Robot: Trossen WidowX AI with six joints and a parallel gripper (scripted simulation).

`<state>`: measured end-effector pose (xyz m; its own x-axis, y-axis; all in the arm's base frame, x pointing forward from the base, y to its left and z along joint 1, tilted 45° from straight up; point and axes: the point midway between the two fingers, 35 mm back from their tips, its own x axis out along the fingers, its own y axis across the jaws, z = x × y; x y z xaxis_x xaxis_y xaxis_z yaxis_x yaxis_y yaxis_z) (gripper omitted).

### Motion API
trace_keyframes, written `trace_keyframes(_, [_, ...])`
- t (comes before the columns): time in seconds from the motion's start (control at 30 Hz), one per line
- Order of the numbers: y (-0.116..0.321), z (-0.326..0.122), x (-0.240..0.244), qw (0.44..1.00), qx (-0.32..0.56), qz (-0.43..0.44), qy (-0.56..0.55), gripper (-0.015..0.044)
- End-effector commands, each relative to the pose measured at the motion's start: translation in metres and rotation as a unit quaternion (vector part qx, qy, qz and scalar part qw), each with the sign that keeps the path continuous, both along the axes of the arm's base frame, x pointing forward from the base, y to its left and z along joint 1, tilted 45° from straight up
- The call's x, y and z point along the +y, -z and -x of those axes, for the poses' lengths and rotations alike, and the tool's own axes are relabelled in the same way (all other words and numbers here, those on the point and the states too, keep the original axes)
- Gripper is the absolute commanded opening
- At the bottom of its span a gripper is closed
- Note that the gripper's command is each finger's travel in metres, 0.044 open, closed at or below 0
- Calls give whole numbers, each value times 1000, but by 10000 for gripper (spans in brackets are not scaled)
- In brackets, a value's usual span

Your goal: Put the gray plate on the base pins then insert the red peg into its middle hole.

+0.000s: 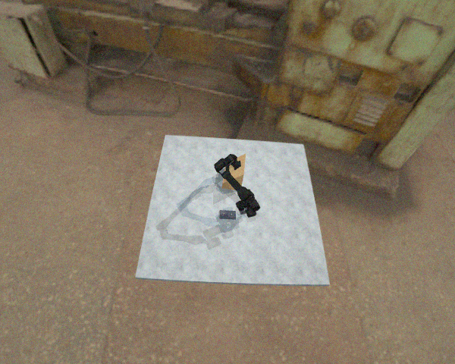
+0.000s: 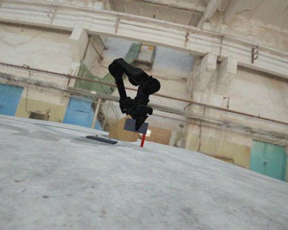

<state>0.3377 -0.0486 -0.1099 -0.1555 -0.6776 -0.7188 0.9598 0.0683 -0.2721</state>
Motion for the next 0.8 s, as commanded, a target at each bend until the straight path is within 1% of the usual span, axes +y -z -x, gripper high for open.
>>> trace_keyframes(0.0, [-10,-2,9,1000,-2,-2,2,0])
trace_keyframes(0.57, [-52,-2,42,1000,0,0,3,0])
trace_keyframes(0.77, [-55,-3,36,1000,-6,0,9,0])
